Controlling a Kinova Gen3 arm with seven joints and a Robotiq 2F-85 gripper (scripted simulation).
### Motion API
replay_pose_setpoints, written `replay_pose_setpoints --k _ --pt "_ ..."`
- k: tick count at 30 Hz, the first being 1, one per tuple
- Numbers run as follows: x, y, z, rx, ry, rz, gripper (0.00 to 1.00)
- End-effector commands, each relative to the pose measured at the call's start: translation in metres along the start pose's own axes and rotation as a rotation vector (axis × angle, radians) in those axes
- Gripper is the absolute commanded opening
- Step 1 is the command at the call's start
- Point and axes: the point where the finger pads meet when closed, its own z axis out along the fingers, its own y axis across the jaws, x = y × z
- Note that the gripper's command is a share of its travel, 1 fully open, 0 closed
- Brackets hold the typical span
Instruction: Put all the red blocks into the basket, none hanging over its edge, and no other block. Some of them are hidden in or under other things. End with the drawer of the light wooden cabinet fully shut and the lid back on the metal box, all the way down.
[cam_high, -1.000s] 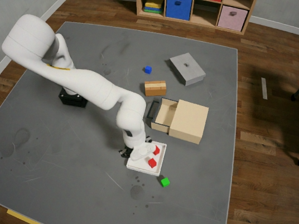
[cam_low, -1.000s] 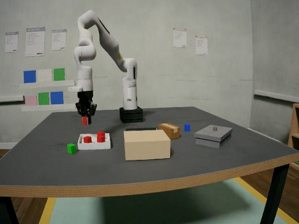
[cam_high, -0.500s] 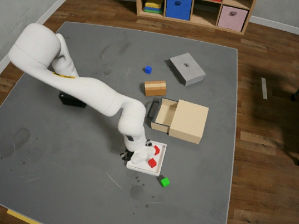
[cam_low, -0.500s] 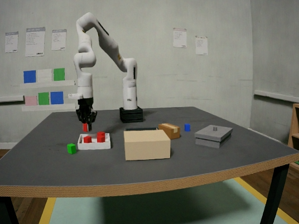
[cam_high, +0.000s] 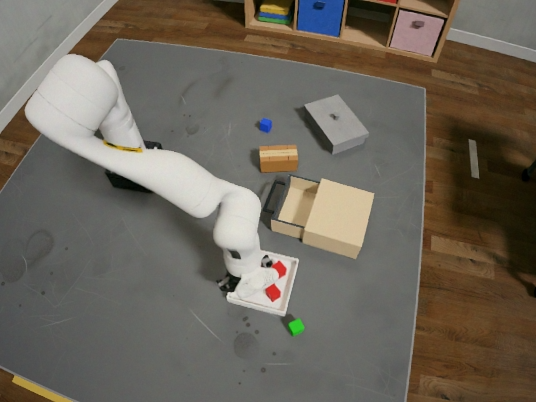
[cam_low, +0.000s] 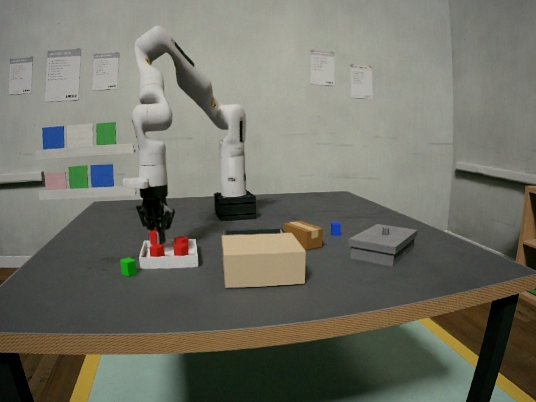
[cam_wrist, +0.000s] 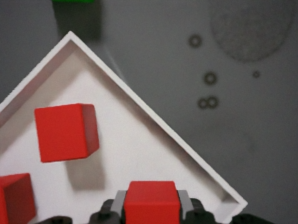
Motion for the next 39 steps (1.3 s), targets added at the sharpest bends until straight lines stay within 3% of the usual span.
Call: replay_pose_setpoints --k 1,18,39 --pt "0.001 0.000 0.004 0.000 0.002 0.000 0.10" --pt "0.001 0.000 0.017 0.000 0.002 0.000 0.10" --pt "0.001 0.000 0.018 0.000 0.002 0.000 0.10"
